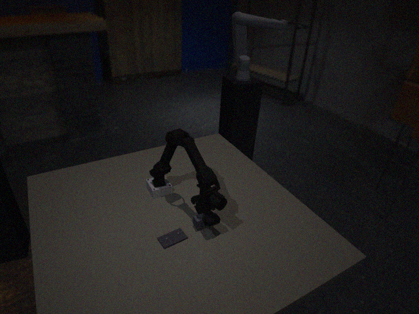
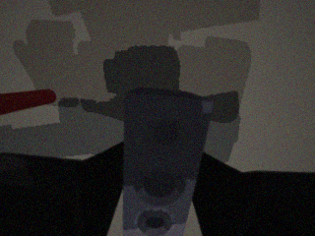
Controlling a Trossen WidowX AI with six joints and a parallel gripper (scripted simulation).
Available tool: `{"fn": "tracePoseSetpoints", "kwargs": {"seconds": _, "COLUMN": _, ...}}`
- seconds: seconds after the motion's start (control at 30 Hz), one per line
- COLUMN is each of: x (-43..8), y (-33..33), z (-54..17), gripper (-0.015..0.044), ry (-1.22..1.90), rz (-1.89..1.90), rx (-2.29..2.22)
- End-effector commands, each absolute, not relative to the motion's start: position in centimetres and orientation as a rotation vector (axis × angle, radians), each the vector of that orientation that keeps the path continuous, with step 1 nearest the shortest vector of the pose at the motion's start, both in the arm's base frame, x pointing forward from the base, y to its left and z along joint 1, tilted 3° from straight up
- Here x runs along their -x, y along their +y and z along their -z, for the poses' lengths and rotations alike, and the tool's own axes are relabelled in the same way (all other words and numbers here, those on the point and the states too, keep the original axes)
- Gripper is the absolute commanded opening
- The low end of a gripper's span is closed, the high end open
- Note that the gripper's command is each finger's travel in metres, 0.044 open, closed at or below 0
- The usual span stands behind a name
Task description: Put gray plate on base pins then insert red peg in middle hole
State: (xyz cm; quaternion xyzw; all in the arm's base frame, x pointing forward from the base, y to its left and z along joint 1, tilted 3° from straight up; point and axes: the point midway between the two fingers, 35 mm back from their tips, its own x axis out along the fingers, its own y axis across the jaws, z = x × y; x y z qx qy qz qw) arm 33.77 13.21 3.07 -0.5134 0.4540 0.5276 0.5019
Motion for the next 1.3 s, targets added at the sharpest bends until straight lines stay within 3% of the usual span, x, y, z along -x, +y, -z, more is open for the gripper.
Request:
{"fn": "tracePoseSetpoints", "kwargs": {"seconds": 0.0, "x": -34.1, "y": 13.2, "z": -4.9, "gripper": 0.0, "ry": 1.087, "rz": -1.258, "rx": 1.246}}
{"fn": "tracePoseSetpoints", "kwargs": {"seconds": 1.27, "x": -32.6, "y": 12.0, "z": -14.3, "gripper": 0.0, "ry": 1.09, "rz": -1.254, "rx": 1.245}}
